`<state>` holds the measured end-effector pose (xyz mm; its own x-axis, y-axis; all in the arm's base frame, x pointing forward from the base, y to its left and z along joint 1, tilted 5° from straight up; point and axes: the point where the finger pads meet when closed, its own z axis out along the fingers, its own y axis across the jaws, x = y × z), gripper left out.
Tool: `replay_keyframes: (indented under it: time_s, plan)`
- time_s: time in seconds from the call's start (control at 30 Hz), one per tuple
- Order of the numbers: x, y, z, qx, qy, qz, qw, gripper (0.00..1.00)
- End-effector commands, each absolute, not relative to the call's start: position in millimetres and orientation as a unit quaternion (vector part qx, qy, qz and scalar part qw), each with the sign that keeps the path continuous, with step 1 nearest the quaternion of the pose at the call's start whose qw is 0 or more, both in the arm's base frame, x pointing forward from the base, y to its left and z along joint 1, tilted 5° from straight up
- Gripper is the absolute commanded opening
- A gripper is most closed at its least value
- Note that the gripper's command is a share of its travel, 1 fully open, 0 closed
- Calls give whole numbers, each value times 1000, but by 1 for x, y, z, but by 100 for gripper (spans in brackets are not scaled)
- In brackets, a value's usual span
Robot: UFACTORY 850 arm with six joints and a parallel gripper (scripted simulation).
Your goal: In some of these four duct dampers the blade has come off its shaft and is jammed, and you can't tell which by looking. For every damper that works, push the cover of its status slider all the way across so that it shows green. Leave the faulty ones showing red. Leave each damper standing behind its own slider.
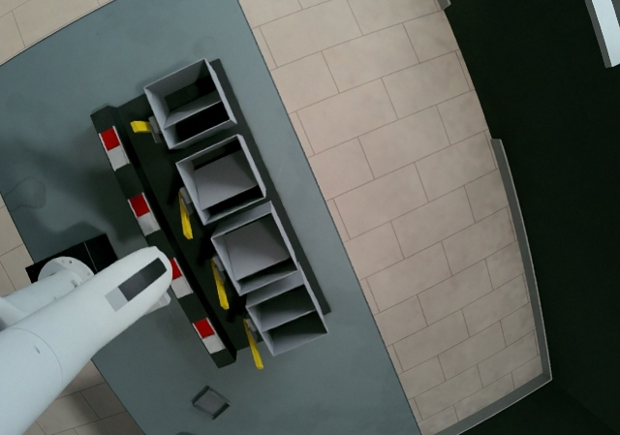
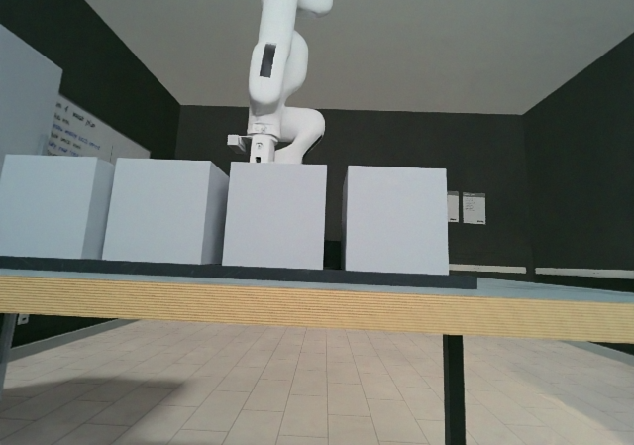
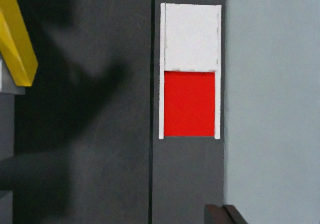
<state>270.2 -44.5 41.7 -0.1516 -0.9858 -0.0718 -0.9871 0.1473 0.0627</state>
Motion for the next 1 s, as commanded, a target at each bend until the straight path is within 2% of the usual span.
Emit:
replay_keyframes:
  time_s: [0.0,0.53,0.97]
  plan:
    - [271,-45,40,-651,758,25,32,0]
    - [271,-44,40,-651,758,25,33,0]
    - [274,-21,2,-651,758,26,32,0]
